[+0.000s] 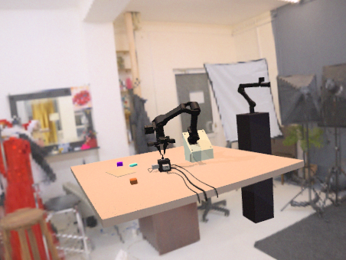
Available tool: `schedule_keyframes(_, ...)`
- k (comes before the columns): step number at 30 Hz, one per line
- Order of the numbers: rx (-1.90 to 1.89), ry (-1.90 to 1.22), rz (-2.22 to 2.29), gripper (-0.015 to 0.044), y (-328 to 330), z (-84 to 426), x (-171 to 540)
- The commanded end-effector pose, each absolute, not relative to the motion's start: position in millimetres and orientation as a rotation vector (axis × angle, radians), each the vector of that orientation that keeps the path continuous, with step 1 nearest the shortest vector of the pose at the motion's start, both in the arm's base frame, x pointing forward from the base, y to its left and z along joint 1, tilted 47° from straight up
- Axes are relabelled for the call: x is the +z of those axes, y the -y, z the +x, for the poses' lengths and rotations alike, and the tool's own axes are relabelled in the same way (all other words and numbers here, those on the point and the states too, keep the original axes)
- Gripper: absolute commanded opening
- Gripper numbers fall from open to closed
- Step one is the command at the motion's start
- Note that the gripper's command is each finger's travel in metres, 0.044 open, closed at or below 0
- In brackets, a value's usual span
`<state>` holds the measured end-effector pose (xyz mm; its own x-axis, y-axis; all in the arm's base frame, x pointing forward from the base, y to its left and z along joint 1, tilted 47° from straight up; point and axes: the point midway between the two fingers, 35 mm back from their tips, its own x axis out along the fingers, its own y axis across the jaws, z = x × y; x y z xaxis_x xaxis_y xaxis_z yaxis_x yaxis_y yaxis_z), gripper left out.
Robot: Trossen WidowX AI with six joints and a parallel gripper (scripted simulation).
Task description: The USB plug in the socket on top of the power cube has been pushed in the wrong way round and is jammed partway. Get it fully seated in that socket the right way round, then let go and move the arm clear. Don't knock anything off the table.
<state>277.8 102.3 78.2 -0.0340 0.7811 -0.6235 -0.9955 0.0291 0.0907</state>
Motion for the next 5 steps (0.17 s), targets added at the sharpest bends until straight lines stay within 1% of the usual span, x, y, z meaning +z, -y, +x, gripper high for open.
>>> schedule_keyframes(1,1.501,-0.599,-0.459,0.0095,-98.6,280.3,82.0)
schedule_keyframes(5,1.501,-0.599,-0.459,0.0095,-95.7,280.4,84.7)
